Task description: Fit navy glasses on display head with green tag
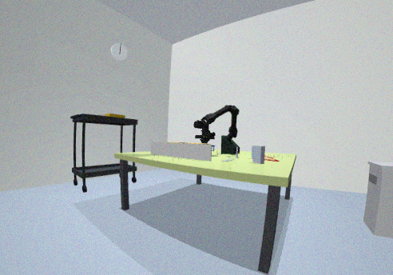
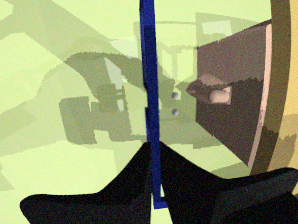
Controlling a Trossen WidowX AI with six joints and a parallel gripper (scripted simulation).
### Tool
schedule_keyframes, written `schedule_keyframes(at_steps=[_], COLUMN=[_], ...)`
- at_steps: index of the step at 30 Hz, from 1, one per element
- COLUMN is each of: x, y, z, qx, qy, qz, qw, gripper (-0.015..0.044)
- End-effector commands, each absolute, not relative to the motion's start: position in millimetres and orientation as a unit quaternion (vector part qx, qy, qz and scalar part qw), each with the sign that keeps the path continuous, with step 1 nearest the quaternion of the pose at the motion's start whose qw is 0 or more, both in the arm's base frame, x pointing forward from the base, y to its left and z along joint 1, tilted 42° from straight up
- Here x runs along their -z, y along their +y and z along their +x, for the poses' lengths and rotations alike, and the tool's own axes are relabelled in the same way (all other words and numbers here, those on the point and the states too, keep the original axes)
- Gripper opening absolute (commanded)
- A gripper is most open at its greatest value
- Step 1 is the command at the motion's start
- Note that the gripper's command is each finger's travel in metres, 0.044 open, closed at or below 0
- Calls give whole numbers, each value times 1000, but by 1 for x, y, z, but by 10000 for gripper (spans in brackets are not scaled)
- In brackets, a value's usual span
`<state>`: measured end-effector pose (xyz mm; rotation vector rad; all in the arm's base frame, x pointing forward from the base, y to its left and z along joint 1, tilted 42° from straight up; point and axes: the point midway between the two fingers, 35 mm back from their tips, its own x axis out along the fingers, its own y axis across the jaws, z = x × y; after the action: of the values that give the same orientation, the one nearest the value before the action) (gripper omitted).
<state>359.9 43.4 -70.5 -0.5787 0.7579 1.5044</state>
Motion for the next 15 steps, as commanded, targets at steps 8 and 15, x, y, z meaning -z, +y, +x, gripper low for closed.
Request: schedule_keyframes(at_steps=[8, 15], x=[73, 75], y=[45, 45], z=[375, 385], qx=[-657, -657], qy=[331, 331], qz=[-249, -250], qw=[630, 630], gripper=[0, 0])
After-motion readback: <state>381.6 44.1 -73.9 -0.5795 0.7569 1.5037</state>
